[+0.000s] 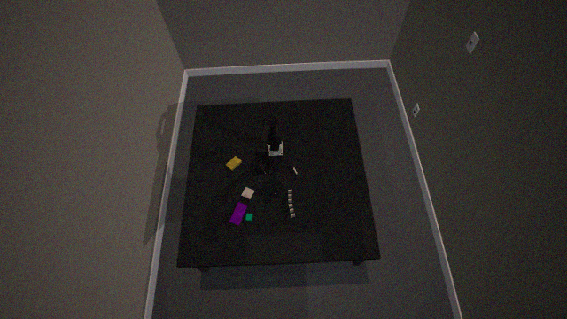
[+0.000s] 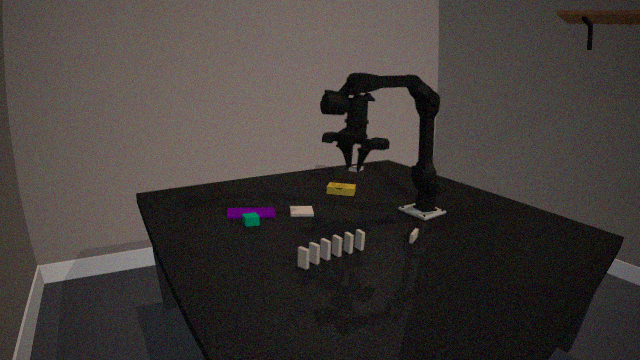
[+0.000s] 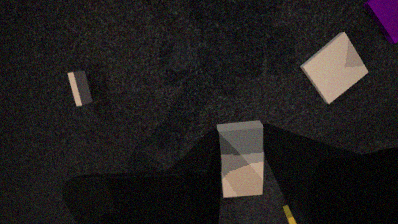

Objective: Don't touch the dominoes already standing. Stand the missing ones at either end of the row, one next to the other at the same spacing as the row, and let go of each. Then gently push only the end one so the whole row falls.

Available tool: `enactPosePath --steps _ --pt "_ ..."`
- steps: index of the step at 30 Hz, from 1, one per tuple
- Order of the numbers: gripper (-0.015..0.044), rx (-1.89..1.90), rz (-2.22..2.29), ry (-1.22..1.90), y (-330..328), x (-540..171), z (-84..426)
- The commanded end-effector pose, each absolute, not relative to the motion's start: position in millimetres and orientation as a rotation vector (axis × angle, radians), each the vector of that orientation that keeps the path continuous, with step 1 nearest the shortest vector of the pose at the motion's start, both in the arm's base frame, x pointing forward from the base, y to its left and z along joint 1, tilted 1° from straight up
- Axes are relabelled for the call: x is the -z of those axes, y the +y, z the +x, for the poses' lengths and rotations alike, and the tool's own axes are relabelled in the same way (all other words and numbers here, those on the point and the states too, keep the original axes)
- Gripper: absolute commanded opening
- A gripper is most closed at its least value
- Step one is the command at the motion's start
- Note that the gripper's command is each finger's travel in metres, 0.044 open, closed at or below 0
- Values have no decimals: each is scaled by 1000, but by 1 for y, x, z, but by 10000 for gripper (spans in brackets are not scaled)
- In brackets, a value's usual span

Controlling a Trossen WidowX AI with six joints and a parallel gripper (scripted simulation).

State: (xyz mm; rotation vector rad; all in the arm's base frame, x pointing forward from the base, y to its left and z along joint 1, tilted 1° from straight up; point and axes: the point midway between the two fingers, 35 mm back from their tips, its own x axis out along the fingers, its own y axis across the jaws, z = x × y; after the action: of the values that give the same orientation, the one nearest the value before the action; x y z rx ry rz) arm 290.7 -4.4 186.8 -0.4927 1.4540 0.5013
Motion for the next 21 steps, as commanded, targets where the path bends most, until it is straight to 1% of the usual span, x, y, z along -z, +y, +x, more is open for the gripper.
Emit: enactPosePath --steps 1,21 --pt "107 -505 -435 1409 -5 -178 294" --pt "107 -503 -162 1051 -13 -154 323"
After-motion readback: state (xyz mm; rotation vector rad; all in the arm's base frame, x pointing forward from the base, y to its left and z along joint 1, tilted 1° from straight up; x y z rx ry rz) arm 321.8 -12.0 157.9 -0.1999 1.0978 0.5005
